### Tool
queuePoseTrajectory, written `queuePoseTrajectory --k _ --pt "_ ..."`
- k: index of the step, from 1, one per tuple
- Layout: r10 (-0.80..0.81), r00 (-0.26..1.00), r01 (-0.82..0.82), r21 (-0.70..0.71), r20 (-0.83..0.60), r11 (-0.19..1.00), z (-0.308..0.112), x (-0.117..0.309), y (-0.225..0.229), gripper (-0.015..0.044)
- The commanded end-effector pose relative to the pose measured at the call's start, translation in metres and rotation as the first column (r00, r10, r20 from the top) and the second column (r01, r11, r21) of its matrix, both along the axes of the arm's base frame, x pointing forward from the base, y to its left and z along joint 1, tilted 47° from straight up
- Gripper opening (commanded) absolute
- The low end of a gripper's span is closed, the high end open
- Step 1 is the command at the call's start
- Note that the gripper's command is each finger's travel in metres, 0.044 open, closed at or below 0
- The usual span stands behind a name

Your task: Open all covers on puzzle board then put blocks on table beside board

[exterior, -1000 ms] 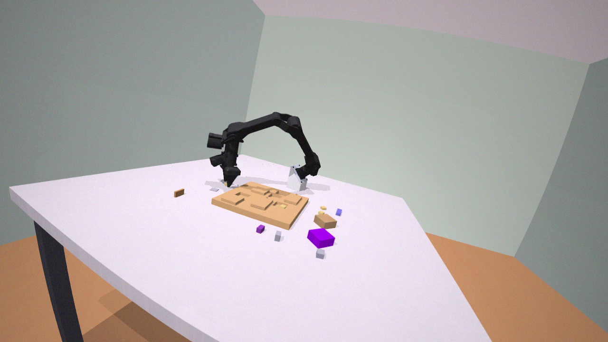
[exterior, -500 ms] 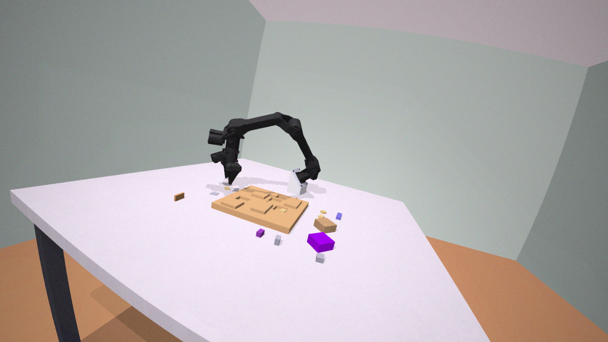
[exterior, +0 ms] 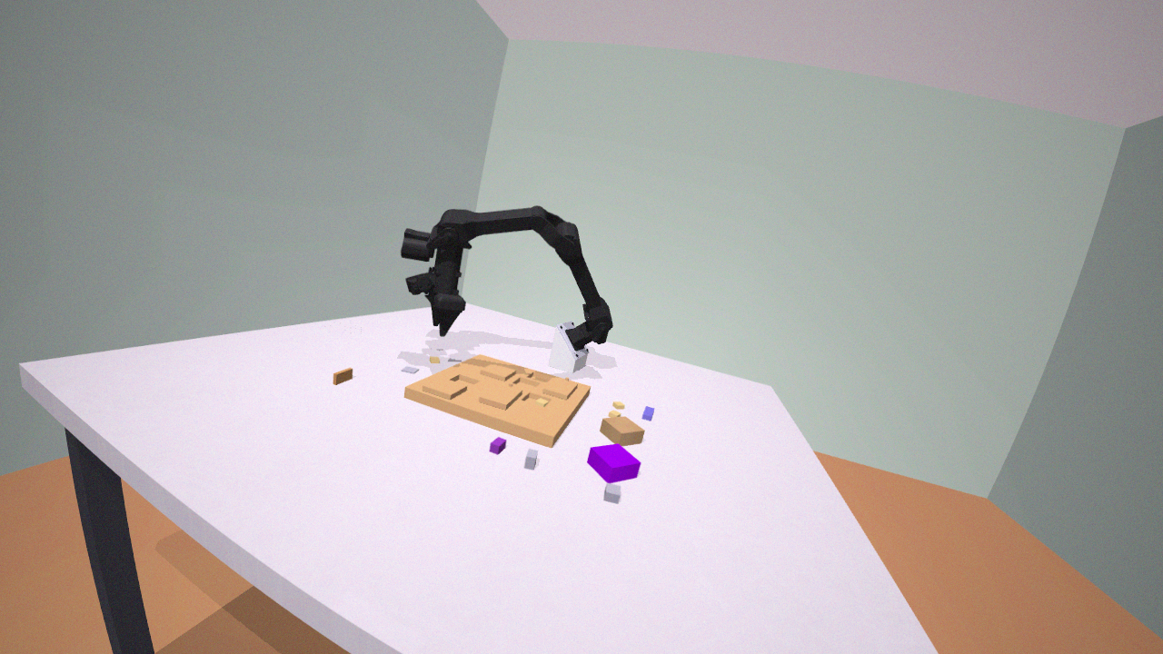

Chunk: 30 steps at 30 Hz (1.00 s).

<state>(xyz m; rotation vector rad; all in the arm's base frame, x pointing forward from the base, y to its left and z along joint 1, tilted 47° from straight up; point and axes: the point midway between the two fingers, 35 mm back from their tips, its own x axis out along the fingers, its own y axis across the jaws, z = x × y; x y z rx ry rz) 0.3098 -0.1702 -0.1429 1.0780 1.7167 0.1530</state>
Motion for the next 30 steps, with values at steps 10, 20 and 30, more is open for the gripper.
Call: queuePoseTrajectory --k 10,20,30 --pt "-0.136 0.983 0.131 -0.042 -0.127 0.99 0.053 0.028 0.033 0.0099" --pt "-0.25 0.941 0.239 -0.076 -0.229 0.968 0.095 0.042 0.069 0.0" --pt "-0.359 0.874 0.34 -0.115 -0.328 0.933 0.136 0.049 0.111 0.0"
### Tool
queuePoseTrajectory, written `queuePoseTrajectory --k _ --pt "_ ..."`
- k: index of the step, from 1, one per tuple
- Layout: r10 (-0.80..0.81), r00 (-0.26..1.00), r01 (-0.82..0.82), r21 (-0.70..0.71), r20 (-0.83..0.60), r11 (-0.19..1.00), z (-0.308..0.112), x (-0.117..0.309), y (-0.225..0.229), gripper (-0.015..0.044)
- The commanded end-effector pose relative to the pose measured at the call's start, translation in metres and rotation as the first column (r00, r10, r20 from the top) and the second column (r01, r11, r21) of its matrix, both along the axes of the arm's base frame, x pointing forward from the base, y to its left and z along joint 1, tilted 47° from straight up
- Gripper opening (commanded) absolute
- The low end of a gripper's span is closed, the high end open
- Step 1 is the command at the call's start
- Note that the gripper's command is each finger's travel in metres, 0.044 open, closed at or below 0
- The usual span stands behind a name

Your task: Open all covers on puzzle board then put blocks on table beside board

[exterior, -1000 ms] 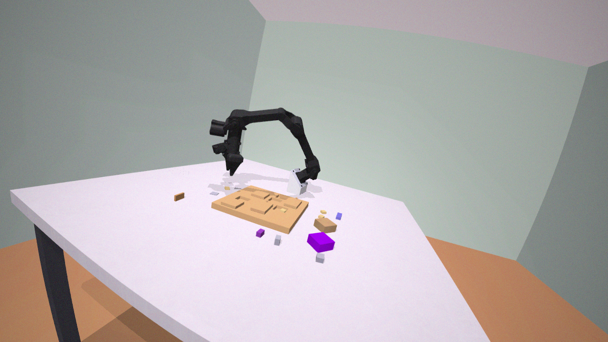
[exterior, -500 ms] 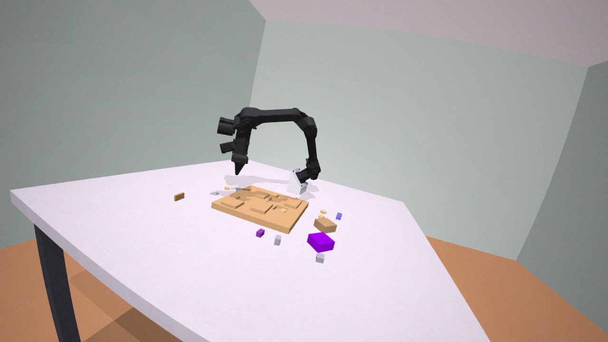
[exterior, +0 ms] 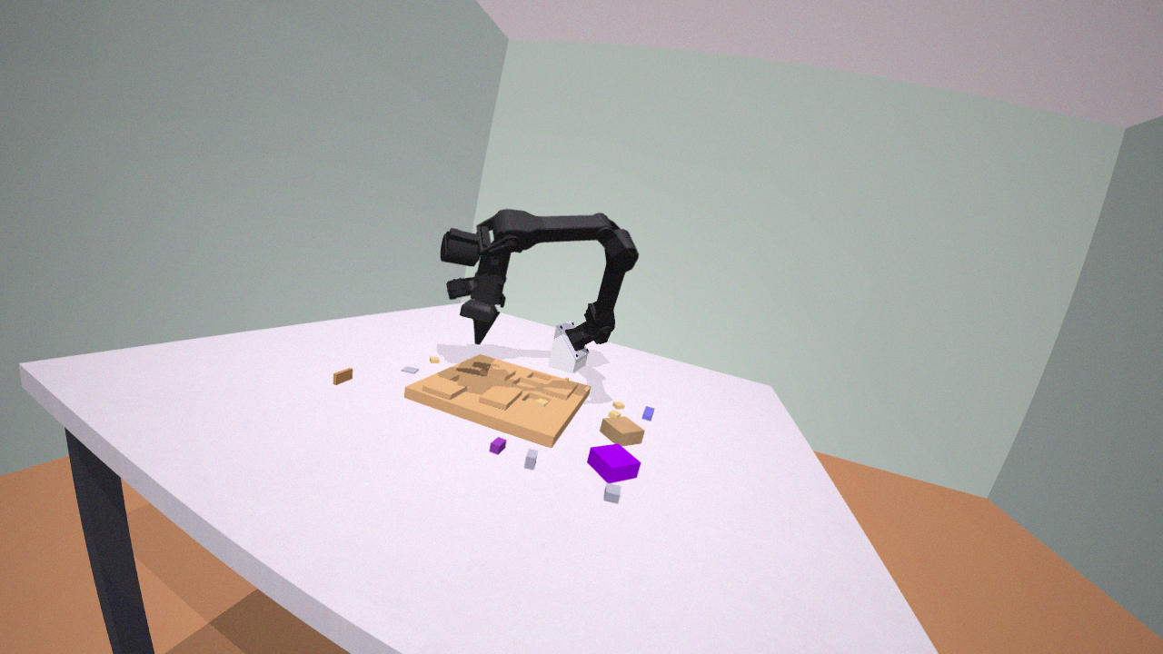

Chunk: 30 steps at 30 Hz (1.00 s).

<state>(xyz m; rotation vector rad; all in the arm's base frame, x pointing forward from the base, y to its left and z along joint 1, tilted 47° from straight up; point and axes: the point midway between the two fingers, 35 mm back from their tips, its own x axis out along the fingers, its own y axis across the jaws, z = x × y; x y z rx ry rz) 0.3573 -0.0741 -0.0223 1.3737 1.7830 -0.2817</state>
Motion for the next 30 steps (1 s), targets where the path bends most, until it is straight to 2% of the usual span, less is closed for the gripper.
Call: queuePoseTrajectory --k 1,17,25,30 --pt "-0.059 0.997 0.059 0.0 -0.047 0.998 0.02 0.002 0.019 0.0" --pt "-0.218 0.953 0.22 -0.014 -0.211 0.975 0.076 -0.011 0.086 0.0" --pt "-0.319 0.89 0.328 -0.031 -0.326 0.944 0.101 -0.023 0.118 0.0" --pt "-0.336 0.876 0.345 -0.036 -0.346 0.938 0.105 -0.026 0.122 0.0"
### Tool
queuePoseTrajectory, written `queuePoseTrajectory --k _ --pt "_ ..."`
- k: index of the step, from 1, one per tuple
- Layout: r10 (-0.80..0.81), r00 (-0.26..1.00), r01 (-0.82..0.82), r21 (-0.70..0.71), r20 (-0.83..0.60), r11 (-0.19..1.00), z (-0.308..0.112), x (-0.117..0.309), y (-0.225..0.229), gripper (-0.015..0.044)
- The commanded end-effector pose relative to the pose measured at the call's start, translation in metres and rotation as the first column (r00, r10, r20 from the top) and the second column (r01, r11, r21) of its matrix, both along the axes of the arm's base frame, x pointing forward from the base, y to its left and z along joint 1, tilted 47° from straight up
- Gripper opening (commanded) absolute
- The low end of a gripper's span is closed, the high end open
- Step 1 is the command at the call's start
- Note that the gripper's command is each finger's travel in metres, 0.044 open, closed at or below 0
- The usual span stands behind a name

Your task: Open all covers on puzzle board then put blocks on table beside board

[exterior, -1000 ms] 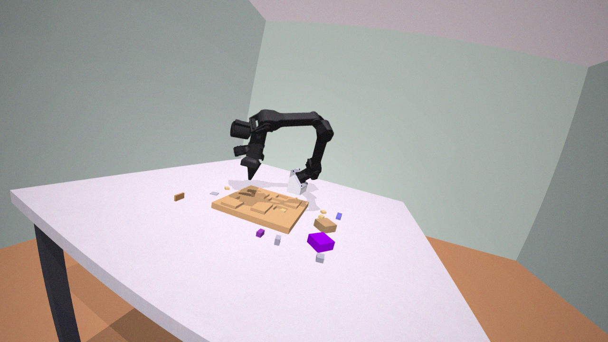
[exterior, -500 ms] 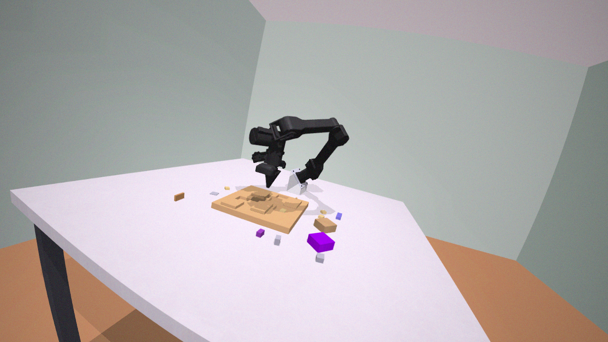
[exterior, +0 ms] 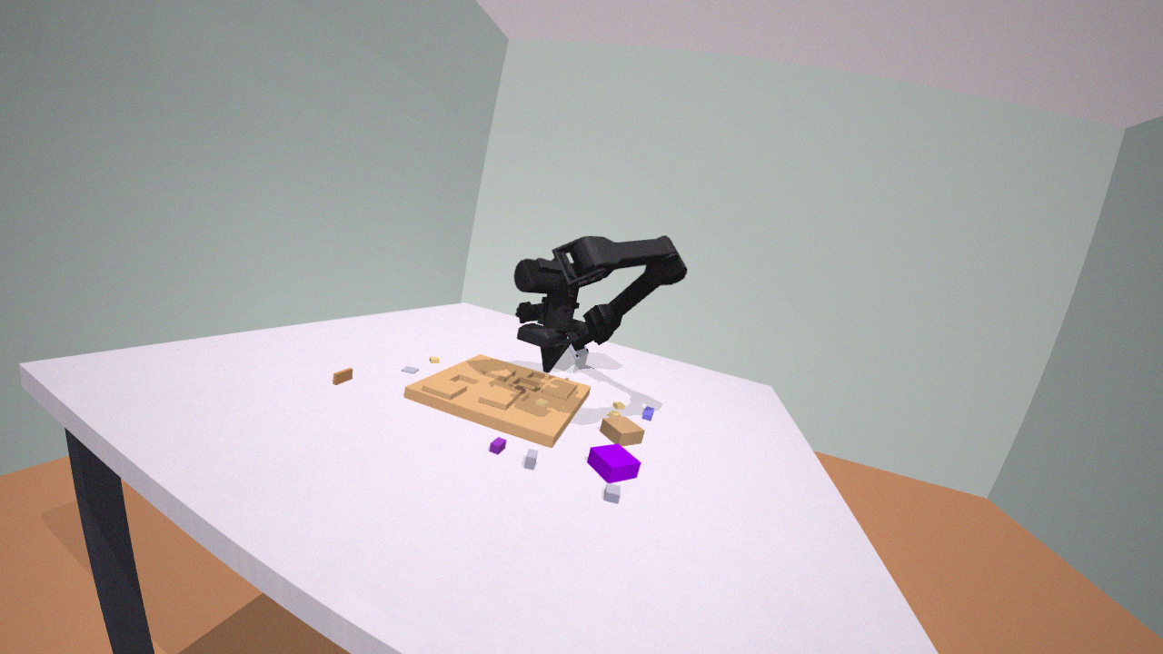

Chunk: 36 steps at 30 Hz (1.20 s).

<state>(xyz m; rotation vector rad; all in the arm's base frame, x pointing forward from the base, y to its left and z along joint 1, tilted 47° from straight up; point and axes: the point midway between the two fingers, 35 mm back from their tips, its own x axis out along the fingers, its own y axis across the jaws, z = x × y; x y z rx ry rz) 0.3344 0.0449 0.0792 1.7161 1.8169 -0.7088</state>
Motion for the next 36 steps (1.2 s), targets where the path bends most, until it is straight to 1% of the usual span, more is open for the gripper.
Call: queuePoseTrajectory --k 1,5,15,36 --pt "-0.024 1.0 0.024 0.005 -0.019 1.0 0.003 -0.003 0.003 0.0" --pt "-0.024 1.0 0.024 0.005 -0.019 1.0 -0.002 -0.002 0.008 0.0" --pt "-0.024 1.0 0.024 0.007 -0.019 1.0 -0.032 -0.004 0.037 0.0" --pt "-0.024 1.0 0.024 0.008 -0.019 1.0 -0.04 -0.004 0.047 0.0"
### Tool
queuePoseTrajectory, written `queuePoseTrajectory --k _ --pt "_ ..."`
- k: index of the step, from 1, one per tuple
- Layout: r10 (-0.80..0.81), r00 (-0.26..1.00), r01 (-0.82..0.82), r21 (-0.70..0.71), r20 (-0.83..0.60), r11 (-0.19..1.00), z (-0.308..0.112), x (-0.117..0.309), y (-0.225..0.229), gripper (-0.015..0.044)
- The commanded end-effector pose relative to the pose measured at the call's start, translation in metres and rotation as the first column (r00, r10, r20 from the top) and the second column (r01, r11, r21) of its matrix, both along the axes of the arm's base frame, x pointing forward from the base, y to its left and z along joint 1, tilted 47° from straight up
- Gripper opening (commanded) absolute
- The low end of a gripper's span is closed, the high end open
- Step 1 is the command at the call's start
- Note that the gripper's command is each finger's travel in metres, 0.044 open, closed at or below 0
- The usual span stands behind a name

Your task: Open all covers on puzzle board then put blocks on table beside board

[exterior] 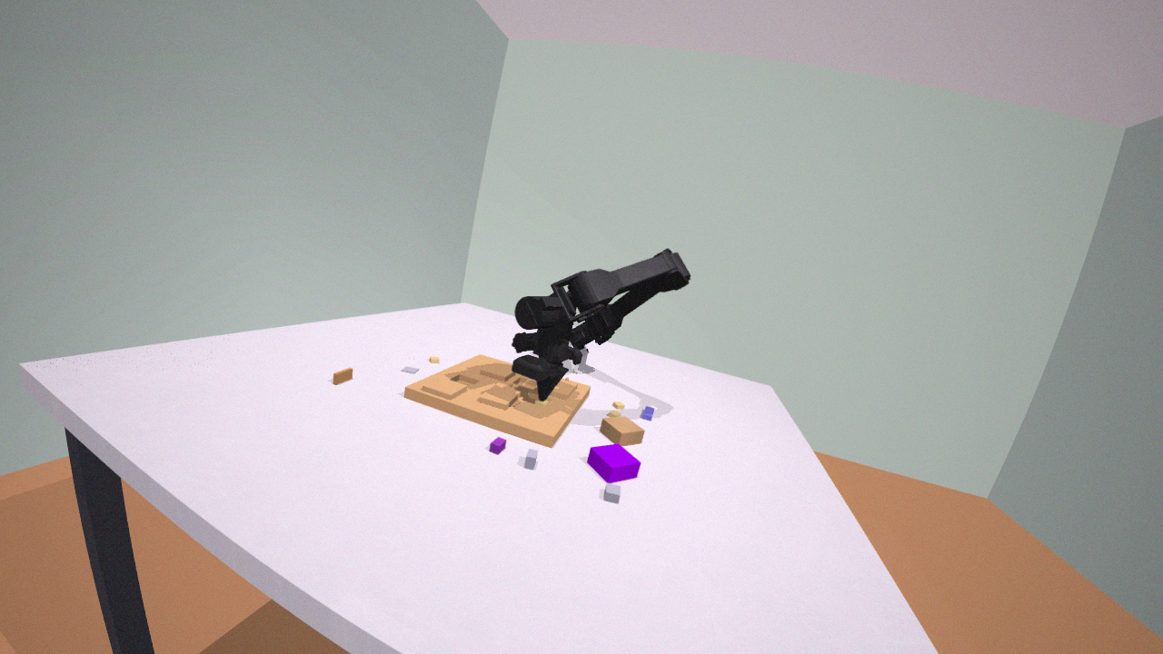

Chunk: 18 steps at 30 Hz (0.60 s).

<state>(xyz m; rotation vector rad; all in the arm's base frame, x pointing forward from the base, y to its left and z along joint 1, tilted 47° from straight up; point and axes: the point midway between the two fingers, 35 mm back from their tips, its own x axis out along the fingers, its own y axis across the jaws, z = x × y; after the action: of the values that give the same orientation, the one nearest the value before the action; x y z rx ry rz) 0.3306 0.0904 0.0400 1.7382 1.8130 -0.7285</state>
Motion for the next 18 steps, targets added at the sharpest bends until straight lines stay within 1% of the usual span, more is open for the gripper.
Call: queuePoseTrajectory --k 1,18 --pt "-0.003 1.0 0.003 0.005 -0.005 1.0 -0.001 0.0 0.001 0.0" --pt "-0.006 1.0 0.006 0.005 -0.007 1.0 -0.013 0.007 -0.005 0.0"
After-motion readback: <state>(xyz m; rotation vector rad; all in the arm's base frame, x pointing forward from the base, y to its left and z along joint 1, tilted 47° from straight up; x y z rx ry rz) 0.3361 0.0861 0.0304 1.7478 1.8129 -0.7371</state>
